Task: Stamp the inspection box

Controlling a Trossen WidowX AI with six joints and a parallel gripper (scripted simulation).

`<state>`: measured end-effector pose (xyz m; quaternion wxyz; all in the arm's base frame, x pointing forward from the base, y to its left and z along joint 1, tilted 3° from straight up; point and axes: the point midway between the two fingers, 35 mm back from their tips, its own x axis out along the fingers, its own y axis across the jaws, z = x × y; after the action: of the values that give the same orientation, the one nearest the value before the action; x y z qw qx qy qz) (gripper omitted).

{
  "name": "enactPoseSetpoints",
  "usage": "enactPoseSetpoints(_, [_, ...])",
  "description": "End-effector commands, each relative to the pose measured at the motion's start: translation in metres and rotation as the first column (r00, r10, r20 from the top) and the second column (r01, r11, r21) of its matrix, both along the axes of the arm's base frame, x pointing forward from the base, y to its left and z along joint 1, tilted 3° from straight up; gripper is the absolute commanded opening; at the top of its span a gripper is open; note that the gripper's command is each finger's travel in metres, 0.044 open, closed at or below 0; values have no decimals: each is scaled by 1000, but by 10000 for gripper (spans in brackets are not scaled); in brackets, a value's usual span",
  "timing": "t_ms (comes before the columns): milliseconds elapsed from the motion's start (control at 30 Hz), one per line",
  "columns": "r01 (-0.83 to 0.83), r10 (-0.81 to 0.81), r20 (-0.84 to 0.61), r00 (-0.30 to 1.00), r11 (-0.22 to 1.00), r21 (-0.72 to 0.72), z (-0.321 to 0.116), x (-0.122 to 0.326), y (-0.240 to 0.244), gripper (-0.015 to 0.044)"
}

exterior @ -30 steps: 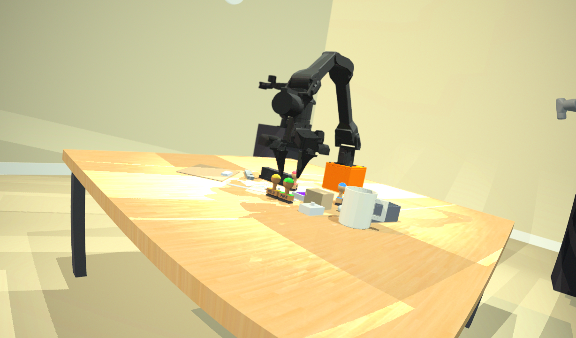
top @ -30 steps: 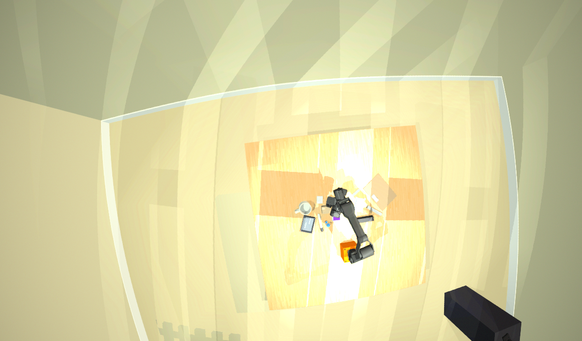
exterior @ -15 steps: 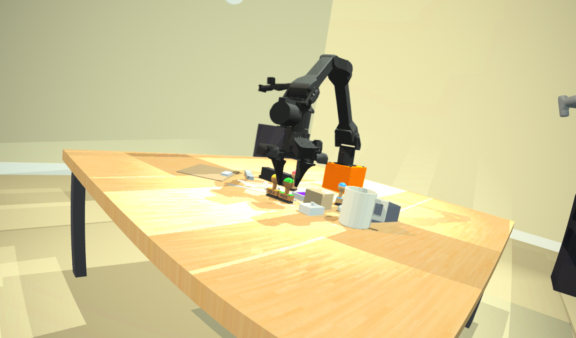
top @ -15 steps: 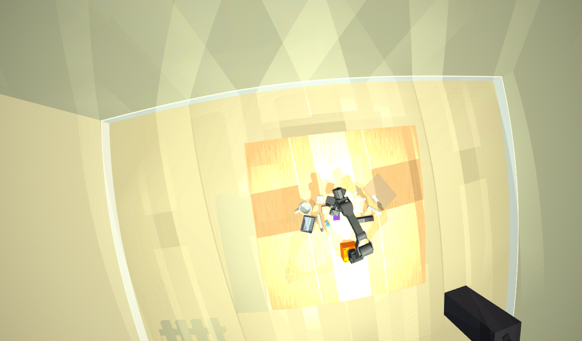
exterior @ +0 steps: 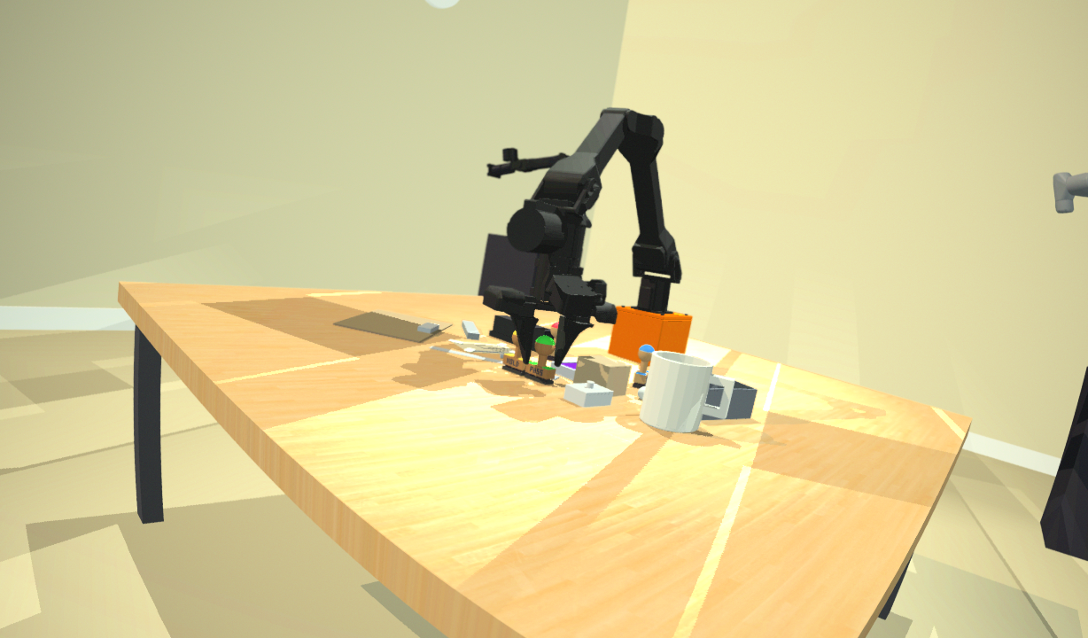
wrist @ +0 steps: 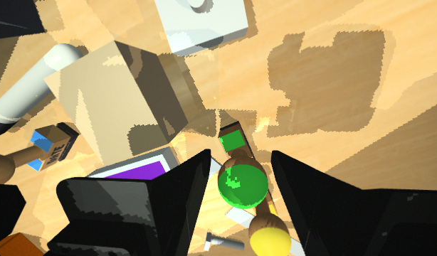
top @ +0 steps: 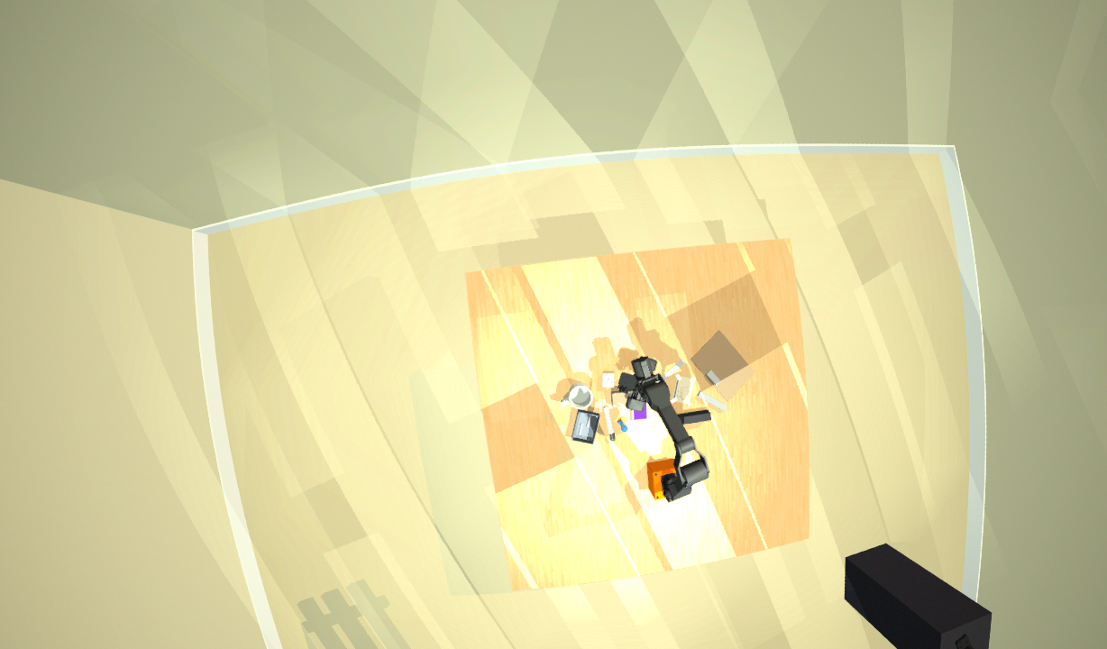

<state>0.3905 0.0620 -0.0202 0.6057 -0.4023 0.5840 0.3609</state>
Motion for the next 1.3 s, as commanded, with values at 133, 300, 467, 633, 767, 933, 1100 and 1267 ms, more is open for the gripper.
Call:
enactPoseSetpoints(133, [0,0,-2,1000,1000,0,-1,0,0,146])
enactPoseSetpoints(300, [0,0,-2,1000,1000,0,-1,0,0,93])
enactPoseSetpoints(467, [0,0,-2,1000,1000,0,-1,0,0,60])
enactPoseSetpoints(633, [0,0,-2,1000,1000,0,1,0,0,0])
enactPoseSetpoints(767, [0,0,-2,1000,1000,0,3,0,0,0])
enactPoseSetpoints(933, [0,0,-1,1000,1000,0,5,0,0,0])
enactPoseSetpoints(1100, [0,0,-1,1000,1000,0,7,0,1,0])
enactPoseSetpoints(1267, [0,0,-1,1000,1000,0,10,0,1,0])
